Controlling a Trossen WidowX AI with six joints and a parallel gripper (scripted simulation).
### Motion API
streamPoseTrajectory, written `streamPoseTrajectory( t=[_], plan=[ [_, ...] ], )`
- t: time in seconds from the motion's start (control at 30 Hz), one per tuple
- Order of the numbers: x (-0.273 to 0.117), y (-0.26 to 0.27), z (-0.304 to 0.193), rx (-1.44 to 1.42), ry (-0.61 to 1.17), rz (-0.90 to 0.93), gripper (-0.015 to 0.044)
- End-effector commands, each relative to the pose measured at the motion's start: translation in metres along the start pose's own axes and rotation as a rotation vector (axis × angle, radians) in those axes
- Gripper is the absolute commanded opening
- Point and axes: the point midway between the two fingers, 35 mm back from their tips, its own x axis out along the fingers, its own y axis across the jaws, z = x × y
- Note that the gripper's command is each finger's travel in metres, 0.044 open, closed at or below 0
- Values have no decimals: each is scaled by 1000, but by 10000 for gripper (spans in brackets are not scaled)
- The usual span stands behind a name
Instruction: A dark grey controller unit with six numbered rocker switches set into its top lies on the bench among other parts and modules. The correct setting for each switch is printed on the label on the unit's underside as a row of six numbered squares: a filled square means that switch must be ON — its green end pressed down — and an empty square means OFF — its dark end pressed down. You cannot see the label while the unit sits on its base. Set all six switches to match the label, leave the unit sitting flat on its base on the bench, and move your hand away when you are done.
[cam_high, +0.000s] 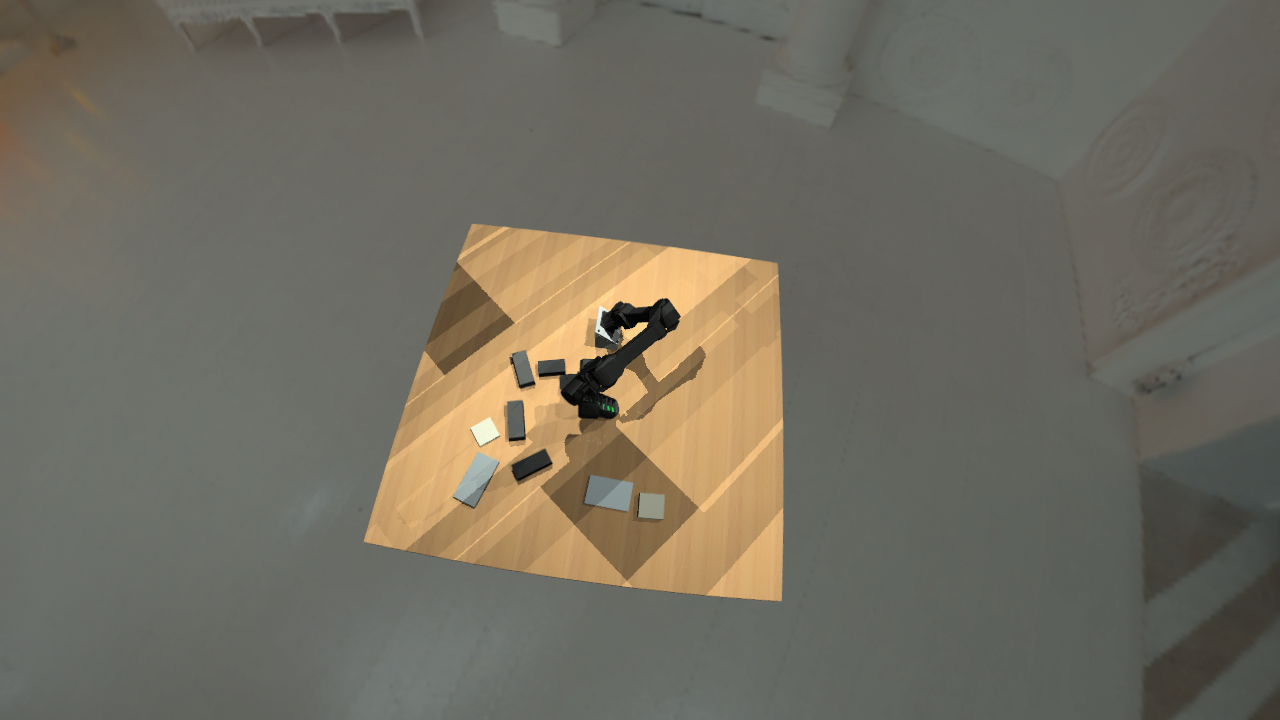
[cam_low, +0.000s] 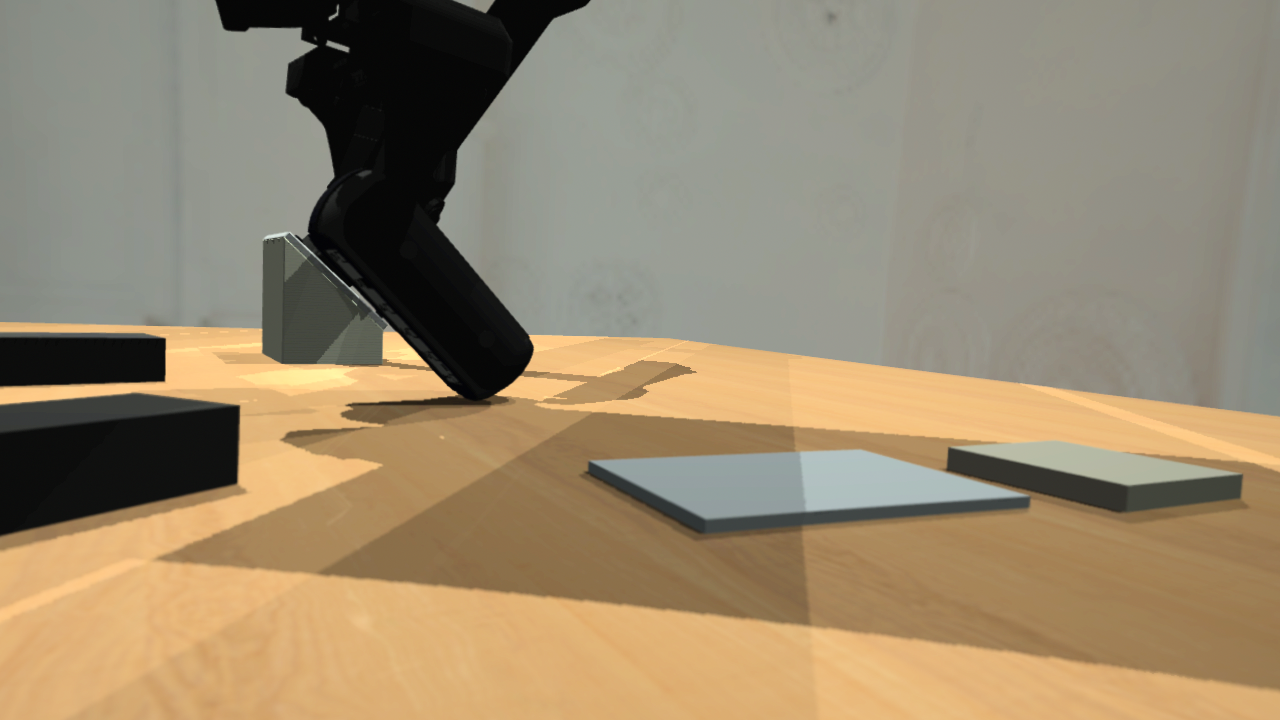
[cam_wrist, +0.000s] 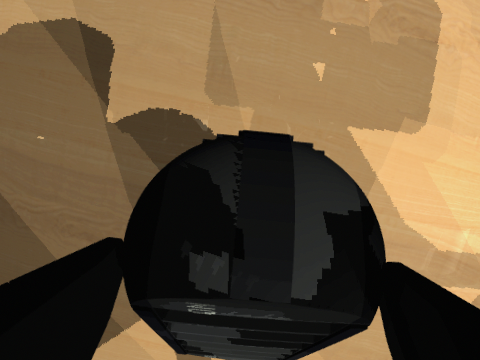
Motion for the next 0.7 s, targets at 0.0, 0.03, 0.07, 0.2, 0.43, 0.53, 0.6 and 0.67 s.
streamPoseTrajectory(
  t=[0.0, 0.03, 0.07, 0.2, 0.43, 0.53, 0.6, 0.67],
  plan=[
    [-1, 0, -6, 1, 0, -2, 336],
    [-1, 0, -7, 1, -2, -2, 336],
    [-2, 0, -8, 1, -5, -2, 336],
    [-3, 0, -11, 1, -13, -3, 336],
    [-6, 0, -16, 1, -27, -3, 336],
    [-7, 0, -18, 1, -34, -3, 336],
    [-7, 0, -20, 1, -38, -3, 336],
    [-8, 0, -22, 1, -42, -3, 336]
  ],
)
